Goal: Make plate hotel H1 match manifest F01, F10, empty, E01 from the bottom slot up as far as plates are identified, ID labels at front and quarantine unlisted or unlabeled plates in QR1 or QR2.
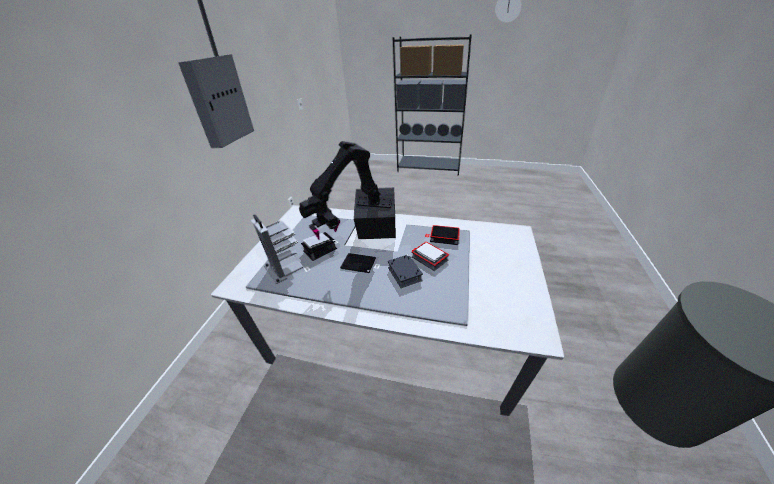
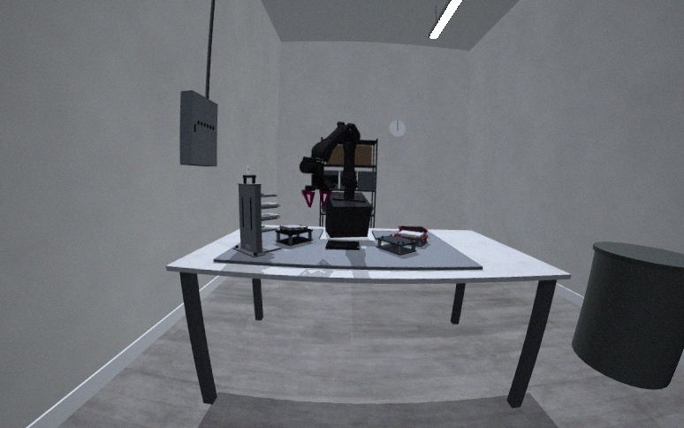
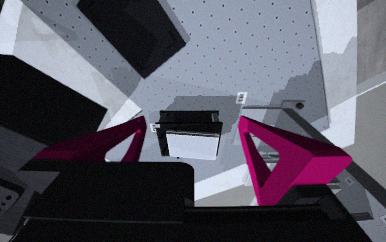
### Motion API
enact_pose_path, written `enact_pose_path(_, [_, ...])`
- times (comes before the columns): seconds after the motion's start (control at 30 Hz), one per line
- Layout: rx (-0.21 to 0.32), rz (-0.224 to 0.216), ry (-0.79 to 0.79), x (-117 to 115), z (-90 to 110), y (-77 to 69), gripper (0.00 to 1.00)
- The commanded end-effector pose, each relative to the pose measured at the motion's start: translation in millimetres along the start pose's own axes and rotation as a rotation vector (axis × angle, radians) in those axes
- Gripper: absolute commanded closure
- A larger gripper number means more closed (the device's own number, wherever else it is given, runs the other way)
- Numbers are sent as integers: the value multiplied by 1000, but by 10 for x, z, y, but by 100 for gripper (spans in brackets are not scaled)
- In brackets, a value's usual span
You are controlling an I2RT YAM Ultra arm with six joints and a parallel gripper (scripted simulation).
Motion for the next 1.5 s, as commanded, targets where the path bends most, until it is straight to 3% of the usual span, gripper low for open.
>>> enact_pose_path(0.0, [-8,1,0,4,-10,-146,0])
enact_pose_path(0.47, [-8,2,0,-20,-11,-397,0])
enact_pose_path(1.47, [-6,0,607,-129,852,-391,0])
Point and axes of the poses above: the point where the finger pads meet when closed, its own y axis out along the fingers, its own x axis across the jaws, z = x × y, the point moved 7 cm from there along -y, back along the fingers, and after that the axes turned 7 degrees about y, right-handed, at the moved point
